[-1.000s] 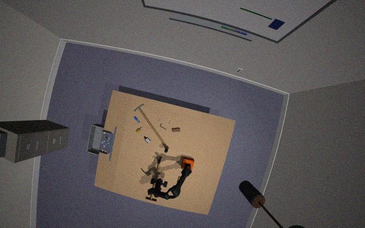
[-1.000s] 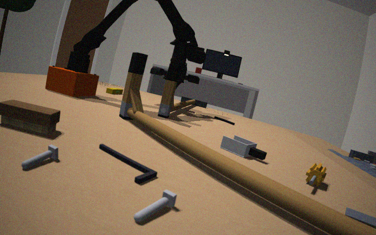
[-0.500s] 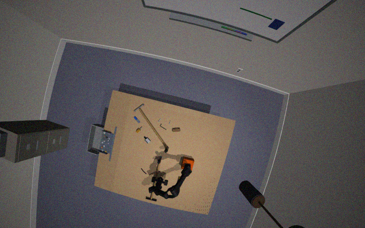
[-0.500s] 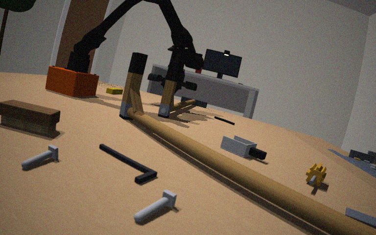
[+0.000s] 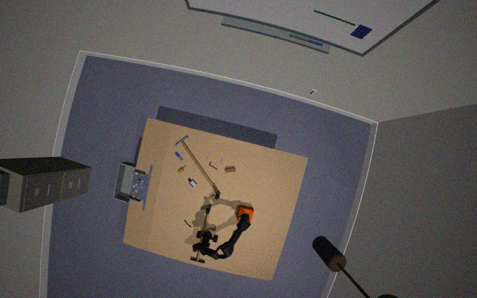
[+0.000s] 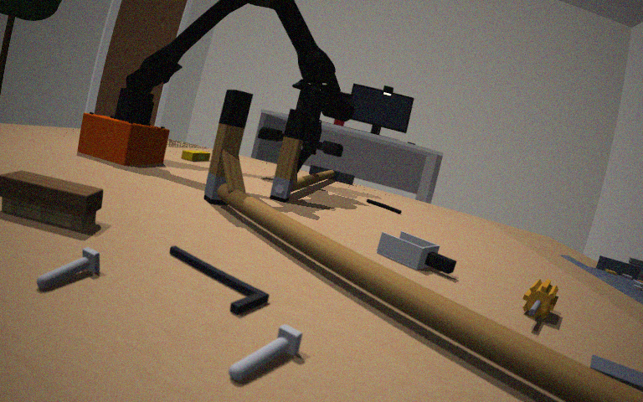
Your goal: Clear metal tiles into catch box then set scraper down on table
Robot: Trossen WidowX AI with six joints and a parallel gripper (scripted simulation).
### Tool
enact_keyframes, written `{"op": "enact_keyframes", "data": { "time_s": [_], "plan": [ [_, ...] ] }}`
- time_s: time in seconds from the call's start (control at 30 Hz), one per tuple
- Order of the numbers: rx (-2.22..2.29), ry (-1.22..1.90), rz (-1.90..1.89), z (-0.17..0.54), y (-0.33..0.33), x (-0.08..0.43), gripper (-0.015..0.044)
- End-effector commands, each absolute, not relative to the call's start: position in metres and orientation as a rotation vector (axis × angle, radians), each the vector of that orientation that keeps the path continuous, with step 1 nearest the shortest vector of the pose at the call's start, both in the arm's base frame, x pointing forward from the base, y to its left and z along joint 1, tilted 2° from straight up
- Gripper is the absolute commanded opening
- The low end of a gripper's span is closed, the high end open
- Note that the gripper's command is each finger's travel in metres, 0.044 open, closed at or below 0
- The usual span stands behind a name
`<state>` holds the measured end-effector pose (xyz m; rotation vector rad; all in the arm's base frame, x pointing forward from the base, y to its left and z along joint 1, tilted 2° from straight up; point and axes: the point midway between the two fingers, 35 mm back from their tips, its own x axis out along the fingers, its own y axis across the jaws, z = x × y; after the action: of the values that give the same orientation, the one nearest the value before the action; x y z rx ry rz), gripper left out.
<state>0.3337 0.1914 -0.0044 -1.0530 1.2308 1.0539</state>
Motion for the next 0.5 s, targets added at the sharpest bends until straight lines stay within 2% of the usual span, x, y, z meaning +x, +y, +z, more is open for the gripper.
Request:
{"op": "enact_keyframes", "data": {
  "time_s": [0.0, 0.47],
  "plan": [
    [-1.057, 1.23, 1.054, -0.004, 0.191, 0.339, 0.0],
    [-1.058, 1.229, 1.053, -0.002, 0.19, 0.353, 0.0]
  ]
}}
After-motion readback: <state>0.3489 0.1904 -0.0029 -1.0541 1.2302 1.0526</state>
